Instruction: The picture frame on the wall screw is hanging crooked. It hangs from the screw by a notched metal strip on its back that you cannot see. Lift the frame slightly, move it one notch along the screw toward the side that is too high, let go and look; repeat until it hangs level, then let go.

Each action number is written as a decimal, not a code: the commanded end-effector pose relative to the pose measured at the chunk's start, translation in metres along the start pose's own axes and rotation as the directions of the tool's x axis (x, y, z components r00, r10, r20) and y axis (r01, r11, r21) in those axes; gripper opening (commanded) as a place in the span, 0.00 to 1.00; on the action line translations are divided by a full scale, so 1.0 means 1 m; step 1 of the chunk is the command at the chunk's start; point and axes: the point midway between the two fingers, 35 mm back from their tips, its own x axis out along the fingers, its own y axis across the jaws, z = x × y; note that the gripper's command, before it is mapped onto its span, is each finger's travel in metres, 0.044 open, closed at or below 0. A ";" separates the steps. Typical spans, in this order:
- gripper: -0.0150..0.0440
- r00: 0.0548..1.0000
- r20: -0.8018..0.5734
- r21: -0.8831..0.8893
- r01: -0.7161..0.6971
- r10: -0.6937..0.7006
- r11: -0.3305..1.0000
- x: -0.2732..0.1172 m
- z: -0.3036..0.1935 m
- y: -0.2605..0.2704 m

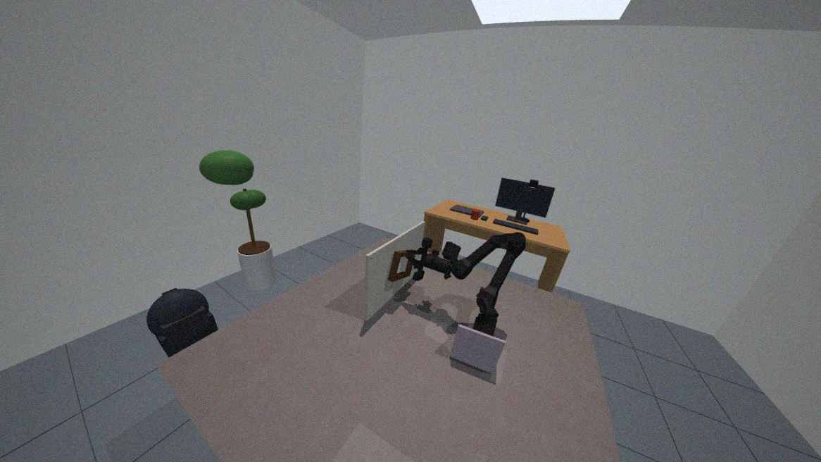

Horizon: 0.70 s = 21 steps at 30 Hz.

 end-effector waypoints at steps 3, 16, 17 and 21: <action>0.25 1.000 -0.006 -0.005 -0.009 0.009 1.000 0.000 -0.002 0.002; 0.25 1.000 -0.006 -0.005 -0.009 0.009 1.000 0.000 -0.004 0.002; 0.25 1.000 -0.006 -0.005 -0.009 0.009 1.000 0.000 -0.004 0.002; 0.25 1.000 -0.006 -0.005 -0.009 0.009 1.000 0.000 -0.005 0.002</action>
